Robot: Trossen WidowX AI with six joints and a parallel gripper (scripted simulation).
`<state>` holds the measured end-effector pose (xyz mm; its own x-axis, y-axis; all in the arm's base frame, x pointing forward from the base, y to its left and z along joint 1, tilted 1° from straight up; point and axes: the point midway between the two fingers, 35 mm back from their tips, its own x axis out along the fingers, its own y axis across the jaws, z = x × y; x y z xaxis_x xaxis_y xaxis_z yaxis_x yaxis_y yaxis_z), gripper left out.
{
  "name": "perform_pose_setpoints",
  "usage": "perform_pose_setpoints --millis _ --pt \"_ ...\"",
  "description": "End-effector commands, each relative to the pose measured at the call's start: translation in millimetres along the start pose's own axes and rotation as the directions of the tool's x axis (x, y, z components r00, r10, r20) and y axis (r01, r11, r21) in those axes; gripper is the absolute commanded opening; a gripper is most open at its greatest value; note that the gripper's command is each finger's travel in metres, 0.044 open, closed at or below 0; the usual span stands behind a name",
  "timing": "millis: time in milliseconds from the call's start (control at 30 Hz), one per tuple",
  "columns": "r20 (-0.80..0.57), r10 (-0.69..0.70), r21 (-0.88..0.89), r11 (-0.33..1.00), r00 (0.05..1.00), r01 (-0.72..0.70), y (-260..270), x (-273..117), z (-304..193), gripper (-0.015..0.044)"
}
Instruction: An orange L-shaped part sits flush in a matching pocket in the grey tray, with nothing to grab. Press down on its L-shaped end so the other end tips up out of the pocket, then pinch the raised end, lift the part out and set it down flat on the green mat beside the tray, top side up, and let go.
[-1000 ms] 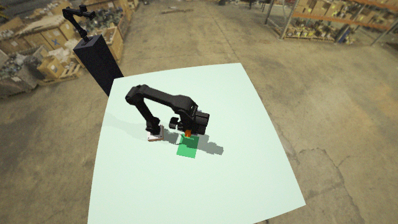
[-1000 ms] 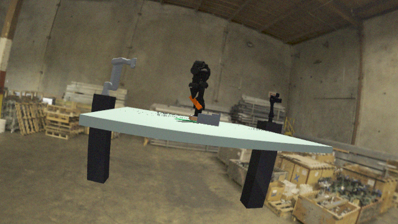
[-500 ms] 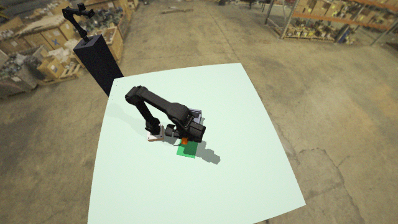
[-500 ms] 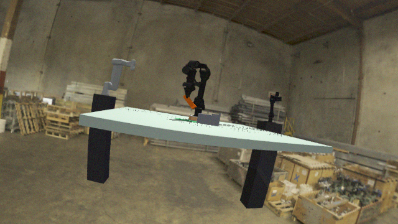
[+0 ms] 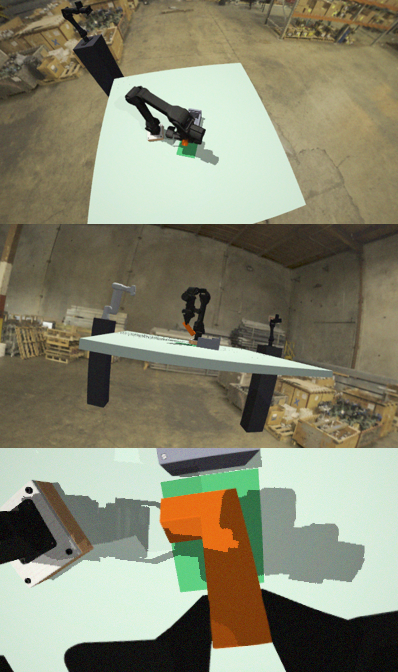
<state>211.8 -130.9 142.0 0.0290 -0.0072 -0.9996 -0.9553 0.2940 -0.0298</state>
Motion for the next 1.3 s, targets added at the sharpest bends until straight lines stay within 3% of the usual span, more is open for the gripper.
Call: perform_pose_setpoints --millis 0,1267 --pt "0.003 0.004 -0.005 1.000 1.000 -0.004 1 7 0 0.0000" --pt "0.004 0.004 -0.005 1.000 1.000 -0.004 1 62 1 0.0000"
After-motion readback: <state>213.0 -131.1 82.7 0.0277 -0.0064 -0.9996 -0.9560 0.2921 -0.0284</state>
